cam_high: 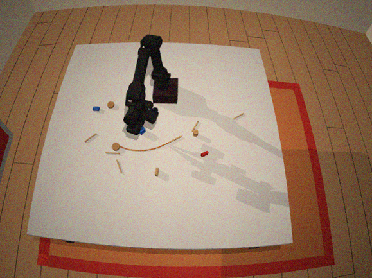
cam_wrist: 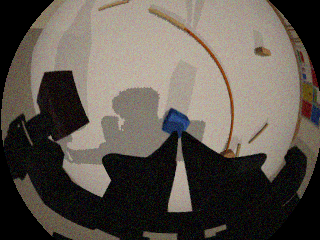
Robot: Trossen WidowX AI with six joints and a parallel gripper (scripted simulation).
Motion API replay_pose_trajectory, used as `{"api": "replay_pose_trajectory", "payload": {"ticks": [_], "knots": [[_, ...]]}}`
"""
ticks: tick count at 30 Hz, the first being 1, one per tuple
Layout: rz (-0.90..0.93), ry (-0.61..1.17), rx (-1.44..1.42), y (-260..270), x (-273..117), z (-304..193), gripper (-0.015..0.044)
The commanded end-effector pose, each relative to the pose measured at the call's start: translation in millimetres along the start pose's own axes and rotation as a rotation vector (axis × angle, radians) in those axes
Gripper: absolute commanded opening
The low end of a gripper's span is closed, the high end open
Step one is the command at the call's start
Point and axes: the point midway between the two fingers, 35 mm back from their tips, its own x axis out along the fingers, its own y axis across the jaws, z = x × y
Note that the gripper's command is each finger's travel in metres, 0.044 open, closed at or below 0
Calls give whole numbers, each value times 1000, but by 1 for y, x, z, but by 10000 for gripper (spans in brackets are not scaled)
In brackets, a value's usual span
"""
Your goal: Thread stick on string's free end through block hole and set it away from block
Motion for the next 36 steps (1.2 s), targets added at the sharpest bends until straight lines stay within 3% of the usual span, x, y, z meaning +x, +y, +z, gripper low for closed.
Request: {"api": "replay_pose_trajectory", "payload": {"ticks": [1, 9, 14, 19, 31, 36], "knots": [[0, -3, -180, -7, -1, 30, 105], [-1, -8, -837, -3, -1, 148, 315], [-1, -8, -890, -1, -1, 157, 440], [-1, -8, -890, -1, -1, 157, 440], [-1, -8, -890, -1, -1, 157, 125], [-1, -8, -890, -1, -1, 157, 124]]}}
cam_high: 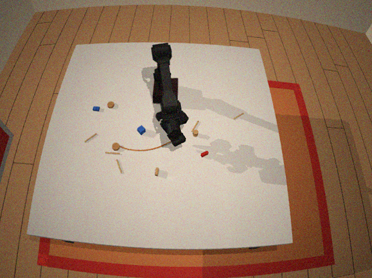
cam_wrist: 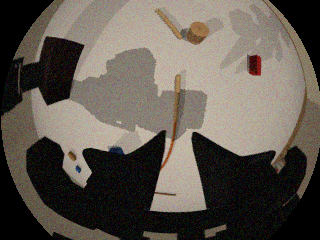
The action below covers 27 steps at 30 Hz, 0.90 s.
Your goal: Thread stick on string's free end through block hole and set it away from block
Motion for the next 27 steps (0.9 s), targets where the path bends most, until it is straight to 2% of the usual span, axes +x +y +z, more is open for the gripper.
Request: {"api": "replay_pose_trajectory", "payload": {"ticks": [1, 10, 27], "knots": [[1, -4, -5, 0, 0, 1, 124], [1, -4, -5, 0, 3, 1, 124], [1, -4, -5, -1, 31, 0, 124]]}}
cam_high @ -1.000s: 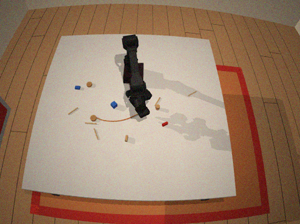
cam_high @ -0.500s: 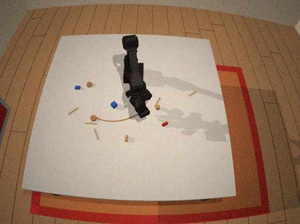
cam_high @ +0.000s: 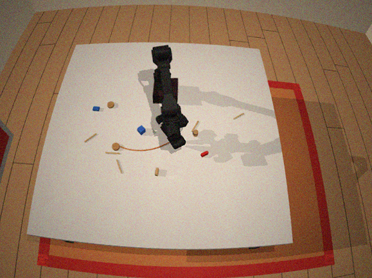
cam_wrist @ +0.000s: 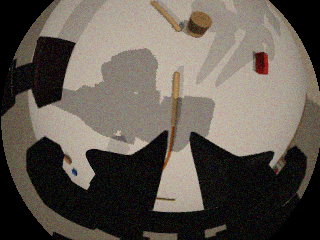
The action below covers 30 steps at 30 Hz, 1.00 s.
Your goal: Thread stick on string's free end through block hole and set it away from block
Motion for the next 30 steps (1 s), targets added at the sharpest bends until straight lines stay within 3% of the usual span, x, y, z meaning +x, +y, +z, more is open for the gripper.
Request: {"api": "replay_pose_trajectory", "payload": {"ticks": [1, 29, 30], "knots": [[9, -7, -5, 2, 11, 2, 124], [10, -7, -5, 4, 39, 2, 124], [8, -3, 0, 3, 37, 2, 98]]}}
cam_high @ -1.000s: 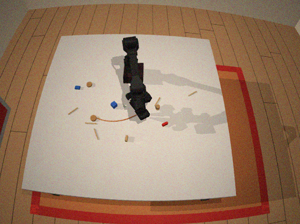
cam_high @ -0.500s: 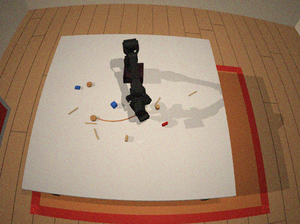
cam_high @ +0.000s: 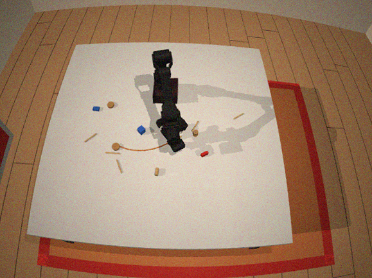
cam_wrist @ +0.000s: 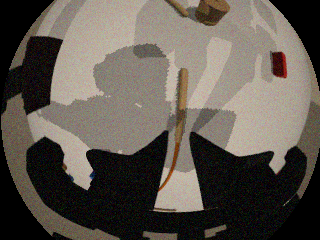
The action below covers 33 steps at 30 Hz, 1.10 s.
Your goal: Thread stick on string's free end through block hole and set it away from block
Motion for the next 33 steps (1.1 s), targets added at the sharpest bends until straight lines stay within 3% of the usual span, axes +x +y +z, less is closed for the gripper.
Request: {"api": "replay_pose_trajectory", "payload": {"ticks": [1, 4, 33], "knots": [[0, 0, 0, 0, 0, 0, 72], [0, 0, 0, 0, 0, 0, 0], [-1, 0, 0, -2, -27, -1, 0]]}}
